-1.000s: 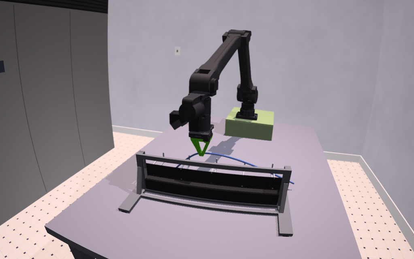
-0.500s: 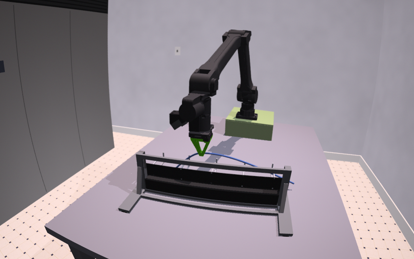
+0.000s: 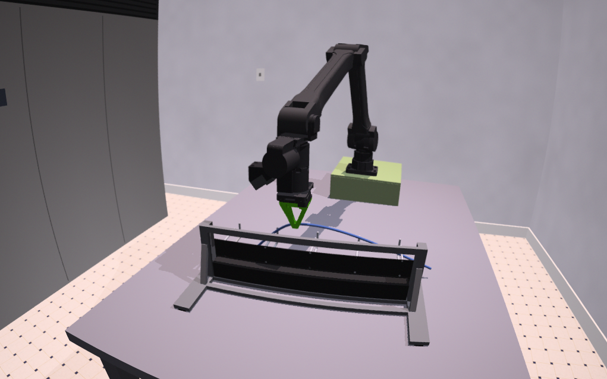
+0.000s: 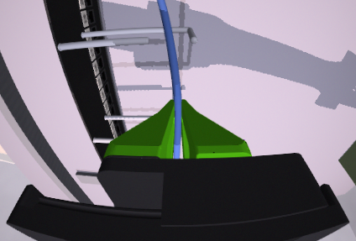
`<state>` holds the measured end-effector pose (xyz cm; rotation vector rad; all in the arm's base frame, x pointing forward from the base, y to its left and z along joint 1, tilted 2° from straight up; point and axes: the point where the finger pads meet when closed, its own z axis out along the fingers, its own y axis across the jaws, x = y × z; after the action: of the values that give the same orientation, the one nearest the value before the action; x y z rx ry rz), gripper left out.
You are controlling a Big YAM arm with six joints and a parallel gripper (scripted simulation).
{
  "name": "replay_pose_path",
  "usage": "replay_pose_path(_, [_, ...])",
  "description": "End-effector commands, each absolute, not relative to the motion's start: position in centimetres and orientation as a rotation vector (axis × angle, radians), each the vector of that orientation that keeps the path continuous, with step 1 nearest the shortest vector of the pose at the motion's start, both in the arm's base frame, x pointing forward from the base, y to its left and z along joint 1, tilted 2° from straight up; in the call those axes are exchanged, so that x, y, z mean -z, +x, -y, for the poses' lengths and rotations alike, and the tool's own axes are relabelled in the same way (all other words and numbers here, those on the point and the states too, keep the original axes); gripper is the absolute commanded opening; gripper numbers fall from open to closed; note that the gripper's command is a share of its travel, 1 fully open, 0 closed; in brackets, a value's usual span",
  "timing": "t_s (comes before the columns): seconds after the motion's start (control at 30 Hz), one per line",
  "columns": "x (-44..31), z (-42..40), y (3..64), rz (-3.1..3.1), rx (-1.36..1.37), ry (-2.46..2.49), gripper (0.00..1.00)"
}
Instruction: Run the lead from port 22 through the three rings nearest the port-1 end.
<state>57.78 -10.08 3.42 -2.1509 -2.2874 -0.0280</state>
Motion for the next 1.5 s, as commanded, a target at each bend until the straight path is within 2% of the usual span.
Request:
replay_pose_path(0.0, [-8.9,9.5,60.8,2.346,0.125,-2.205,0.00])
replay_pose_path(0.6, [-5.9,9.5,60.9,2.330,0.100,-2.190,0.00])
replay_pose_path(0.73, [-7.3,9.6,61.3,2.351,0.133,-2.209,0.00])
replay_pose_path(1.2, [-3.0,9.4,60.0,2.315,0.074,-2.176,0.00])
replay_pose_path(1.3, [-4.7,9.4,60.0,2.332,0.099,-2.191,0.00])
replay_pose_path(1.47, [-1.4,9.4,58.9,2.297,0.050,-2.166,0.00])
